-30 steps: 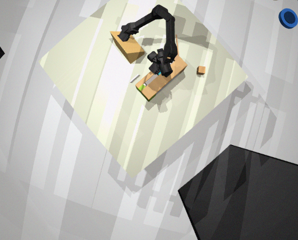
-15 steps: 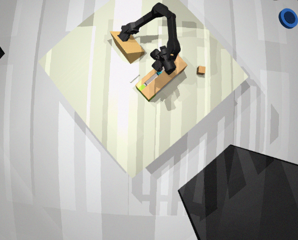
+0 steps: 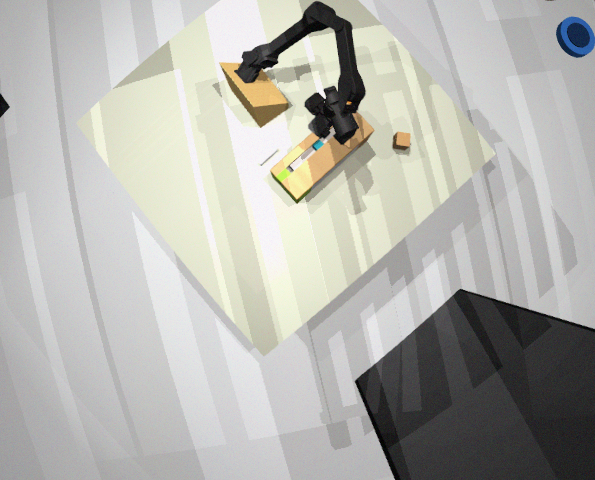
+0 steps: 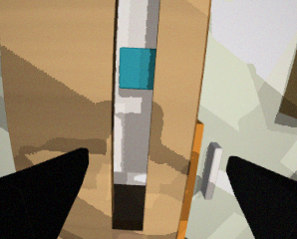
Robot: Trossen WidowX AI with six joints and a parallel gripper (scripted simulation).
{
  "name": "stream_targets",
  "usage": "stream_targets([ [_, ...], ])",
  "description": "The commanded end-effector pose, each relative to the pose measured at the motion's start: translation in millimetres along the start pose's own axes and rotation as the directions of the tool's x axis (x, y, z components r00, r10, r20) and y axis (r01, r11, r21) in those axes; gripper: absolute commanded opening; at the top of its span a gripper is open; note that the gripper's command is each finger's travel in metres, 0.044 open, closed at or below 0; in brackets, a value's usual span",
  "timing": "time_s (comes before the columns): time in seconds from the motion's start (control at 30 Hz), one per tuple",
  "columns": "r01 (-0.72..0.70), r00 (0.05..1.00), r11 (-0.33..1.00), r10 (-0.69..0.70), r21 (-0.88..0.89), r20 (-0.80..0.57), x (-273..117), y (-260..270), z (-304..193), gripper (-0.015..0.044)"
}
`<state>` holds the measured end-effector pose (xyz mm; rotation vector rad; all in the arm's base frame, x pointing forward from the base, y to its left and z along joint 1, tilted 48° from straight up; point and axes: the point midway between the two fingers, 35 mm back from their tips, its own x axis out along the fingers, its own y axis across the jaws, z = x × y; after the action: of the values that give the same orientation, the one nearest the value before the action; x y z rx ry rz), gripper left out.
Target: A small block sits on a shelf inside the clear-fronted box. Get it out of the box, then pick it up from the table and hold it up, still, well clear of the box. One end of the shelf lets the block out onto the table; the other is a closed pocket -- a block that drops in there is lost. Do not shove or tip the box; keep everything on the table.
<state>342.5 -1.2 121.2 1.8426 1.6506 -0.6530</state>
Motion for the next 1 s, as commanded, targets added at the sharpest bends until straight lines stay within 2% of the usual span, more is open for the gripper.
stream_targets([
  [0.0,0.0,1.0,1.0,0.0,0.001,0.0,0.0,0.2,1.6,0.04],
  [0.27,0.0,1.0,1.0,0.0,-0.016,0.002,0.0,0.0,1.6,0.04],
  [0.37,0.011,1.0,0.967,-0.004,-0.256,0.026,0.7,-2.9,1.1,0.04],
  [0.43,0.028,0.999,0.892,-0.007,-0.451,0.047,1.3,-5.3,0.7,0.04],
  [0.57,0.077,0.996,0.63,-0.012,-0.773,0.09,2.1,-10.0,0.1,0.04],
  [0.7,0.131,0.991,0.258,-0.014,-0.957,0.132,2.8,-14.6,-0.4,0.04],
  [0.83,0.171,0.985,-0.135,-0.014,-0.976,0.174,3.2,-19.1,-0.6,0.04],
  [0.97,0.186,0.979,-0.352,-0.013,-0.917,0.203,3.4,-22.1,-0.6,0.04],
])
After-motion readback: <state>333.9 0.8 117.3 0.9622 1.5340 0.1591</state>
